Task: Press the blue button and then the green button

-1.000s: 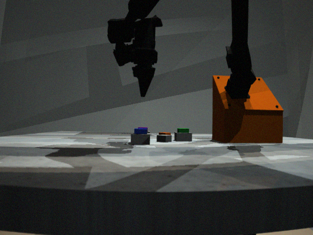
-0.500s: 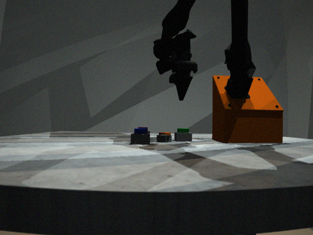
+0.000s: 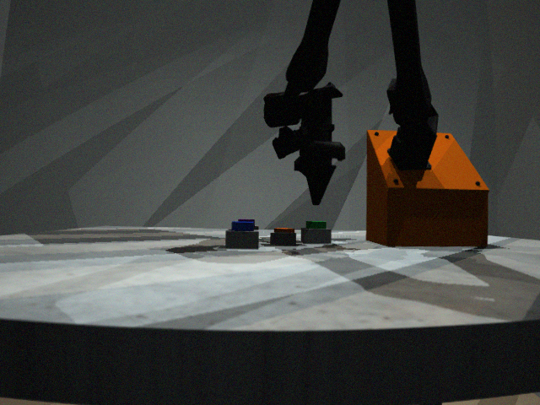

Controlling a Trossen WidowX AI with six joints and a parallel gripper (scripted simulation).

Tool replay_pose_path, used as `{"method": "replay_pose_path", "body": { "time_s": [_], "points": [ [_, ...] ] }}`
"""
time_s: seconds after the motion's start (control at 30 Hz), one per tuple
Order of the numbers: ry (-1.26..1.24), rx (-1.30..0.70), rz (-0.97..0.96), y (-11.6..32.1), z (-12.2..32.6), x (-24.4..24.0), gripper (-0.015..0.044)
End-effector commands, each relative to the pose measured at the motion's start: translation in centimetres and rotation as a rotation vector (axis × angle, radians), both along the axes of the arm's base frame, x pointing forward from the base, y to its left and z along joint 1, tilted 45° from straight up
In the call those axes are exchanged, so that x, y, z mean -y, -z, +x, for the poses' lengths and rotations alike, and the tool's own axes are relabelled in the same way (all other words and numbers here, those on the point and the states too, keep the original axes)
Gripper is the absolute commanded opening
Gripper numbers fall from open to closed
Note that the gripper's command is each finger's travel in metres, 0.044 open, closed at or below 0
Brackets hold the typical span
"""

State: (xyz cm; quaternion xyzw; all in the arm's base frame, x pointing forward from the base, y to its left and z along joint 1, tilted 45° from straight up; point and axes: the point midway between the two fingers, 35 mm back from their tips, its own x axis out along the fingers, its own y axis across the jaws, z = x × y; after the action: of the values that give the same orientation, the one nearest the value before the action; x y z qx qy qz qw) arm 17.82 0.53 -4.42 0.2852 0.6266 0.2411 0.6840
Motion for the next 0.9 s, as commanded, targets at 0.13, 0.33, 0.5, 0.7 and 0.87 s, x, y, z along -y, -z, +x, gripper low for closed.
{"method": "replay_pose_path", "body": {
  "time_s": [0.13,0.33,0.5,0.7,0.87],
  "points": [
    [0.005,0.000,0.003,1.0,0.1,-1.0,0.0020],
    [0.005,0.000,0.003,1.7,0.2,-1.6,0.0020],
    [0.005,0.000,0.004,2.2,0.3,-2.2,0.0020],
    [0.004,0.000,0.006,2.7,0.3,-2.8,0.0020],
    [0.004,0.000,0.006,2.8,0.3,-2.8,0.0020]
  ]
}}
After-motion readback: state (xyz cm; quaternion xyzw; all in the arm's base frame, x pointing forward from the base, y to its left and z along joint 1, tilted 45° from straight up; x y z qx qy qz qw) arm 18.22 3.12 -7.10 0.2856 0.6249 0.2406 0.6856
